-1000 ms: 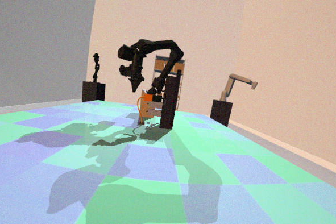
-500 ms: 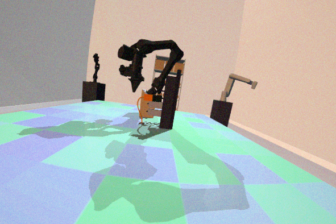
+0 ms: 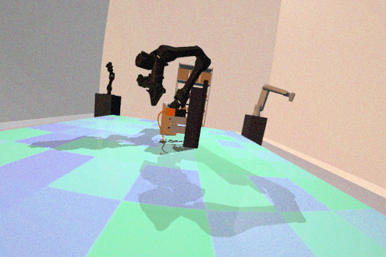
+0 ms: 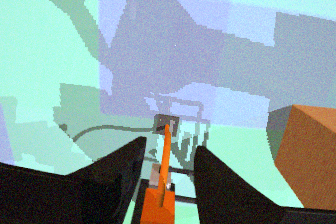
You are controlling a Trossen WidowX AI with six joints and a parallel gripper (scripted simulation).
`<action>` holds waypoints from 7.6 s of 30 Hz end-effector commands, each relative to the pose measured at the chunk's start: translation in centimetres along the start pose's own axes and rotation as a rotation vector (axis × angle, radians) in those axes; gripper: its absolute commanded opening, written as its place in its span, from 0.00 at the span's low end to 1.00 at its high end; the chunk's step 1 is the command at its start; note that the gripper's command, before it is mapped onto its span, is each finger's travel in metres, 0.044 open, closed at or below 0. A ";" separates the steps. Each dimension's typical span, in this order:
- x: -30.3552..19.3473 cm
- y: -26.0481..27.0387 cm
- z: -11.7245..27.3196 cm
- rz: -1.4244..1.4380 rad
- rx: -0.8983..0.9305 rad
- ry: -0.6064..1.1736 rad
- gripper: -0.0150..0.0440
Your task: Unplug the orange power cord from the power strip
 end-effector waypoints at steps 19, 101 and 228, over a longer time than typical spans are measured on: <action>-0.8 0.0 1.0 0.003 -0.004 -0.005 0.53; -6.8 -0.8 0.0 0.006 -0.005 -0.007 0.25; 0.2 -0.1 0.1 0.004 -0.004 -0.004 0.25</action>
Point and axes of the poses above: the point midway between the two fingers, 35 mm back from their tips, its own z axis back along the fingers, its own y axis across the jaws, x = y × z, the point moved 3 cm from there along z, back along the fingers, and after that the axes turned 8 degrees about -z, right-handed, at the moved point
